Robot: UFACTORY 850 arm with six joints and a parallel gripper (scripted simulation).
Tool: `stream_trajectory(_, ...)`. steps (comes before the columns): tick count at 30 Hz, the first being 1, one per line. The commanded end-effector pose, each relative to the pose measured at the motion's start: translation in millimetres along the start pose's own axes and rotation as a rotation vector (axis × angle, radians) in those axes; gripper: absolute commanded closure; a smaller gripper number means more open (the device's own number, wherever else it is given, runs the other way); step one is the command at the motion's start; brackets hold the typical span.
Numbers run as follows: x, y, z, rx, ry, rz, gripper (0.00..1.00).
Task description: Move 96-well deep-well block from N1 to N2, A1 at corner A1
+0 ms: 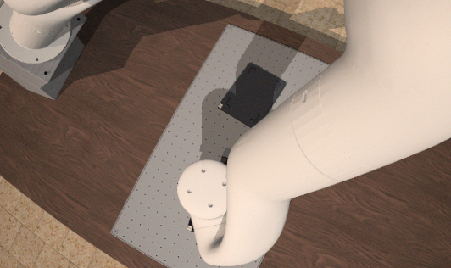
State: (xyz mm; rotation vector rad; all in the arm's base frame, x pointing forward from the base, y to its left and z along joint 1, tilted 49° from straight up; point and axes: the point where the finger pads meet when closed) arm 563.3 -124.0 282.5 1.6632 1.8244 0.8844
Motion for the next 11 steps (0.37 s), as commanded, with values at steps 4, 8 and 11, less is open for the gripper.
stream_trajectory(4, -0.2, 0.4, -8.2, -0.001, 0.0, 0.0, 0.0)
stream_trajectory(8, -0.2, 0.4, -18.9, -0.001, 0.0, 0.0, 0.0)
stream_trajectory(11, -0.2, 0.4, -21.5, -0.001, 0.0, 0.0, 0.0)
Point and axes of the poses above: the point where the finger pads meet when closed, its own z axis out along the fingers, its own y axis across the jaws, x = y × z, and after that the axes turned 7 degrees about z, right-handed
